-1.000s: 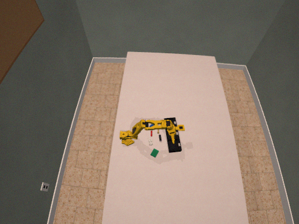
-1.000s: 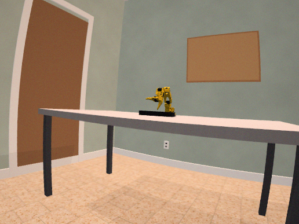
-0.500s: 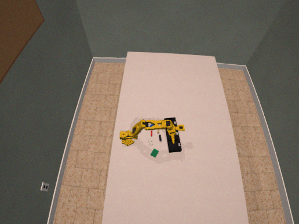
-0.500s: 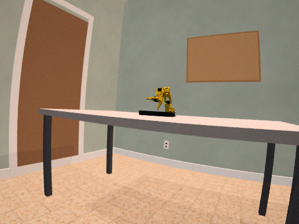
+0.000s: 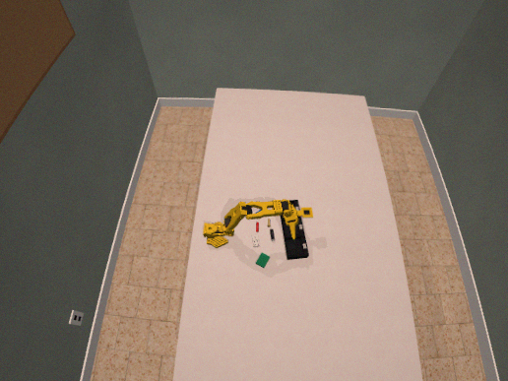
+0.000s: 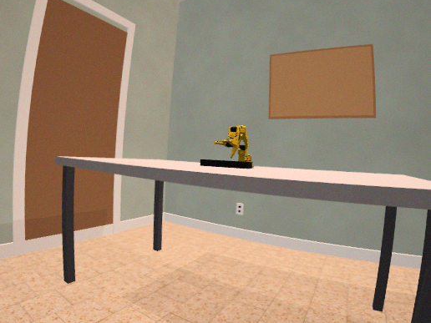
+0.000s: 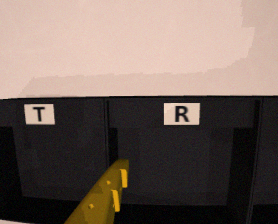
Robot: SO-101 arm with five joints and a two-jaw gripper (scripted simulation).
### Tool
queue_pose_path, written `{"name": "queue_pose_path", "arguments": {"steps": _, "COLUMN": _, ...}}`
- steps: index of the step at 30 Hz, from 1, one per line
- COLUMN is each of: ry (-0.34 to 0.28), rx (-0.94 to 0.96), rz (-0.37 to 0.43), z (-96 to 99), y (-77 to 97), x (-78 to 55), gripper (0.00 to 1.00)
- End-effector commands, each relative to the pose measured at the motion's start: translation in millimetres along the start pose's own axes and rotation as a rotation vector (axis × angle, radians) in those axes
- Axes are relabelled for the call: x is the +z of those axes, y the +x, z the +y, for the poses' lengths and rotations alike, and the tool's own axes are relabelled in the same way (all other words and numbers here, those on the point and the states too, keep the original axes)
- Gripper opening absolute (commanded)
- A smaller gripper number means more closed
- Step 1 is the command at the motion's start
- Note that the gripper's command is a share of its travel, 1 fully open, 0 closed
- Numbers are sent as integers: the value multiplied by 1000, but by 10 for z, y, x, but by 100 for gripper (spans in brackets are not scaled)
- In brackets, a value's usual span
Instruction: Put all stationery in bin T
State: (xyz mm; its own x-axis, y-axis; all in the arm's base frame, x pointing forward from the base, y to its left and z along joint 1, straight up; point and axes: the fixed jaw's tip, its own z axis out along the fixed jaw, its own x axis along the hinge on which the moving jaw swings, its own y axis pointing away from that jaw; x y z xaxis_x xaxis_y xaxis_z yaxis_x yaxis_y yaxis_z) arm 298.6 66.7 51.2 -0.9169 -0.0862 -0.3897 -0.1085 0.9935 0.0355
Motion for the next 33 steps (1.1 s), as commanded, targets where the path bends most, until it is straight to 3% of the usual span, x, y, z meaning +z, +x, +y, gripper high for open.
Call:
{"name": "queue_pose_path", "arguments": {"steps": 1, "ry": -42, "rx": 9, "rz": -96, "z": 219, "y": -141, "x": -153, "gripper": 100}}
{"name": "queue_pose_path", "arguments": {"steps": 11, "ry": -108, "rx": 42, "rz": -110, "z": 601, "y": -91, "x": -160, "gripper": 100}}
{"name": "queue_pose_path", "arguments": {"steps": 33, "ry": -114, "rx": 44, "rz": -111, "z": 630, "y": -85, "x": -161, "gripper": 100}}
